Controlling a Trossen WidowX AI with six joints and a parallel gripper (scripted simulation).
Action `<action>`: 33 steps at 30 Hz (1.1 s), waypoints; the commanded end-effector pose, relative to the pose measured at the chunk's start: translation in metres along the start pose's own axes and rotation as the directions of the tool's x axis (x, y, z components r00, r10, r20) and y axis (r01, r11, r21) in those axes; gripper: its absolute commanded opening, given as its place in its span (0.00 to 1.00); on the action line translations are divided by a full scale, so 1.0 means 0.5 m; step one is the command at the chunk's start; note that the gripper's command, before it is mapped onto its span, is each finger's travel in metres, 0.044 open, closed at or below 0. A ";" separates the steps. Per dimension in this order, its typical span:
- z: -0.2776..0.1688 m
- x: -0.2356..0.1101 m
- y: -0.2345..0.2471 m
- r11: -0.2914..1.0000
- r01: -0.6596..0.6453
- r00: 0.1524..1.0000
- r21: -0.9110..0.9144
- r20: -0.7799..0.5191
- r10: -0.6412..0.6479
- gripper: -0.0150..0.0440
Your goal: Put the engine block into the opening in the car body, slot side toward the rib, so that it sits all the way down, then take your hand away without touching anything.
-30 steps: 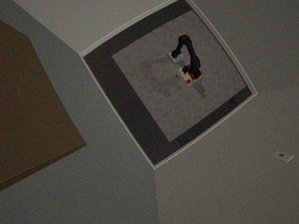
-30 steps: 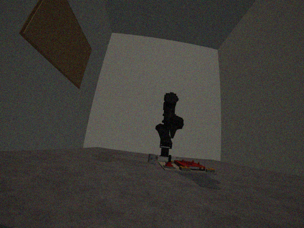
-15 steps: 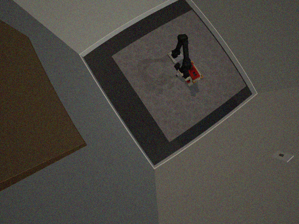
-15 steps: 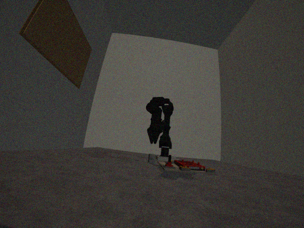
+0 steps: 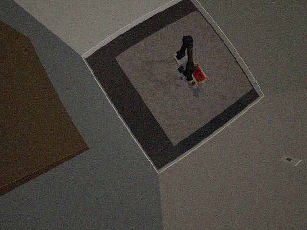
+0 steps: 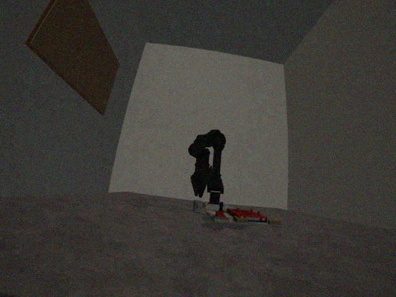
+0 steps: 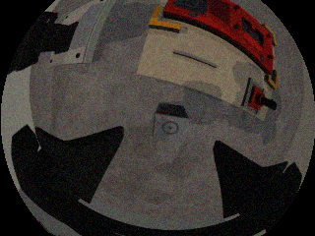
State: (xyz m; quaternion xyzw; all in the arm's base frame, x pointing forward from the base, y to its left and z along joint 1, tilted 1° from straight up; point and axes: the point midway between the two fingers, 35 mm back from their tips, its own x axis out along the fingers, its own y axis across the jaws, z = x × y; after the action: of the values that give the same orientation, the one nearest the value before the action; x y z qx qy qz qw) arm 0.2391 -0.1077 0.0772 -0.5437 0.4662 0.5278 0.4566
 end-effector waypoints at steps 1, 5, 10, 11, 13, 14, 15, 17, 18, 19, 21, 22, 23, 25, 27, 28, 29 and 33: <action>0.000 0.014 -0.001 1.000 -0.003 1.000 -0.005 0.005 0.003 1.00; 0.000 0.027 -0.001 1.000 -0.003 1.000 -0.005 0.005 0.003 1.00; 0.000 0.044 -0.001 1.000 -0.003 1.000 -0.005 0.005 0.003 1.00; 0.000 0.047 -0.001 1.000 -0.003 1.000 -0.005 0.005 0.003 1.00; 0.000 0.053 -0.001 1.000 -0.003 1.000 -0.005 0.005 0.003 1.00; 0.000 0.056 -0.001 1.000 -0.003 1.000 -0.005 0.005 0.003 1.00; 0.000 0.060 -0.001 1.000 -0.003 1.000 -0.005 0.005 0.004 1.00; 0.000 0.066 -0.001 1.000 -0.004 1.000 -0.005 0.005 0.004 1.00; 0.000 0.069 -0.001 1.000 -0.004 1.000 -0.005 0.005 0.004 1.00; 0.000 0.072 -0.001 1.000 -0.004 1.000 -0.005 0.005 0.004 1.00; 0.001 0.079 0.000 1.000 -0.004 1.000 -0.005 0.005 0.004 1.00; 0.001 0.082 0.000 1.000 -0.004 1.000 -0.005 0.005 0.004 1.00; 0.001 0.085 0.000 1.000 -0.004 1.000 -0.005 0.005 0.004 1.00; 0.001 0.091 0.001 1.000 -0.004 1.000 -0.005 0.005 0.004 1.00; 0.002 0.098 0.001 1.000 -0.004 1.000 -0.005 0.005 0.004 1.00; 0.002 0.101 0.001 1.000 -0.004 1.000 -0.005 0.005 0.004 1.00; 0.002 0.104 0.002 1.000 -0.004 1.000 -0.005 0.005 0.004 1.00; 0.003 0.108 0.002 1.000 -0.004 1.000 -0.005 0.005 0.004 0.96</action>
State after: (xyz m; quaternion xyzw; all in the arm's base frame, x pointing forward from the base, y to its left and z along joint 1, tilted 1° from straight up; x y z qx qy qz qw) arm 0.2385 -0.1083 0.0263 -0.5430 0.4665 0.5285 0.4564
